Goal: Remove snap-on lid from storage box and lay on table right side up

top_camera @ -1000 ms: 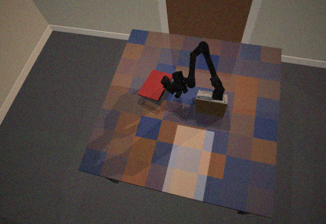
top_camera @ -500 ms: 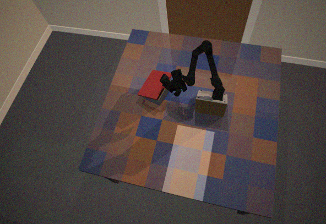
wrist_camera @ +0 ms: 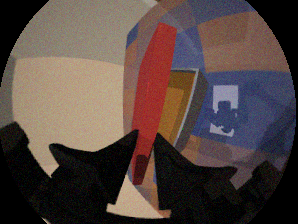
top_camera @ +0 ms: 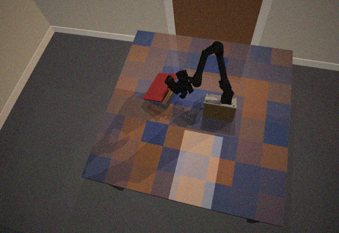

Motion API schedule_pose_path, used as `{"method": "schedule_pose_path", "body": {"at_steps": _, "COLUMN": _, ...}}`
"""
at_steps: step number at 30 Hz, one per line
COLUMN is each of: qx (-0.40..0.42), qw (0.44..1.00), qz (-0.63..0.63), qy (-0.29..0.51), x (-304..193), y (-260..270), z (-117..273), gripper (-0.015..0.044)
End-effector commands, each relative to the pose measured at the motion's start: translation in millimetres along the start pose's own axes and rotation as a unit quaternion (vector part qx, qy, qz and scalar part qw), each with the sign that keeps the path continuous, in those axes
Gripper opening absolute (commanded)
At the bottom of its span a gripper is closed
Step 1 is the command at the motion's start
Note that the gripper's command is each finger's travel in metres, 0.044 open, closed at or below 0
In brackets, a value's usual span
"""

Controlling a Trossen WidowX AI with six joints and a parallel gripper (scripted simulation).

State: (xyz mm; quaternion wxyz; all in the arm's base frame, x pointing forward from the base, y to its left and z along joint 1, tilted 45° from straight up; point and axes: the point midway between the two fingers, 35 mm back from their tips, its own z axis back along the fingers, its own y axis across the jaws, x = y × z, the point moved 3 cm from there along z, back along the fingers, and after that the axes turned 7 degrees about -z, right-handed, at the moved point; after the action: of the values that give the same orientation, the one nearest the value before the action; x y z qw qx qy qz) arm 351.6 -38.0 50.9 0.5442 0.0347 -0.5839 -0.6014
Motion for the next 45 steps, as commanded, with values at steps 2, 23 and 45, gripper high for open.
{"method": "schedule_pose_path", "body": {"at_steps": 2, "qx": 0.006, "qw": 1.000, "qz": -0.007, "qy": 0.000, "x": -0.7, "y": 13.4, "z": 2.8, "gripper": 0.0000}}
{"method": "schedule_pose_path", "body": {"at_steps": 23, "qx": 0.006, "qw": 1.000, "qz": -0.008, "qy": 0.000, "x": -4.0, "y": 43.6, "z": 9.8, "gripper": 0.0000}}
{"method": "schedule_pose_path", "body": {"at_steps": 45, "qx": 0.006, "qw": 1.000, "qz": -0.008, "qy": 0.001, "x": -6.5, "y": 65.3, "z": 28.4, "gripper": 0.0000}}
